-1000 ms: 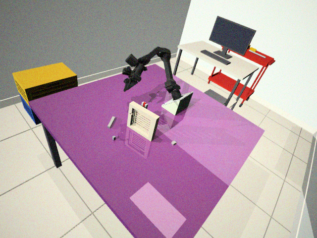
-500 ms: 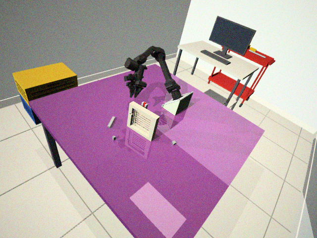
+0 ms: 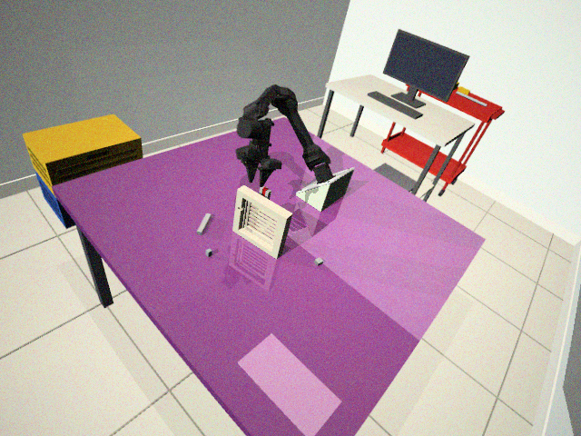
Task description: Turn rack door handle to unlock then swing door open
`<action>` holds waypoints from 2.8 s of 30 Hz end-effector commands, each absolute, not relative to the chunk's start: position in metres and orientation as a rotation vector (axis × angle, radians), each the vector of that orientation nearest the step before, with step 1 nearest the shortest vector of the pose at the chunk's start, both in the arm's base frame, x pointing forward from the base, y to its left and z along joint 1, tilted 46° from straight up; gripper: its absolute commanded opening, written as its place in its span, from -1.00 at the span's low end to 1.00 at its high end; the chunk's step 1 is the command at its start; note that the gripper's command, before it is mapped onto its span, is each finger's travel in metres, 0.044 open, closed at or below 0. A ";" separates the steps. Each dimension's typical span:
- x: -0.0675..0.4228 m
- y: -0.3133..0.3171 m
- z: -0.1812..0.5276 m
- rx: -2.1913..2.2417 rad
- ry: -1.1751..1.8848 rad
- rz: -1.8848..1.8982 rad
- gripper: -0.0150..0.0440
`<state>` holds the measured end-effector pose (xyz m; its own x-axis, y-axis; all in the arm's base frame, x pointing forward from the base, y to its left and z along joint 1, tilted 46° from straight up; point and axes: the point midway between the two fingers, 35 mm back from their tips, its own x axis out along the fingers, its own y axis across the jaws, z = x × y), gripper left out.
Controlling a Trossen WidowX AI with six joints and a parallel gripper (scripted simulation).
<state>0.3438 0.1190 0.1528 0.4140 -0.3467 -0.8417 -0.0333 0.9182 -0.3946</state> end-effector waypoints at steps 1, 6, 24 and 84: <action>0.340 0.126 0.146 -0.467 1.184 -0.240 0.51; 0.333 0.135 0.141 -0.582 1.233 -0.277 0.51; 0.321 0.156 0.135 -0.874 1.291 -0.358 0.51; 0.337 0.108 0.088 -0.873 1.387 -0.344 -0.31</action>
<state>0.3384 0.1104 0.0895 0.2017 -0.6773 -0.7076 -0.2672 0.6570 -0.7050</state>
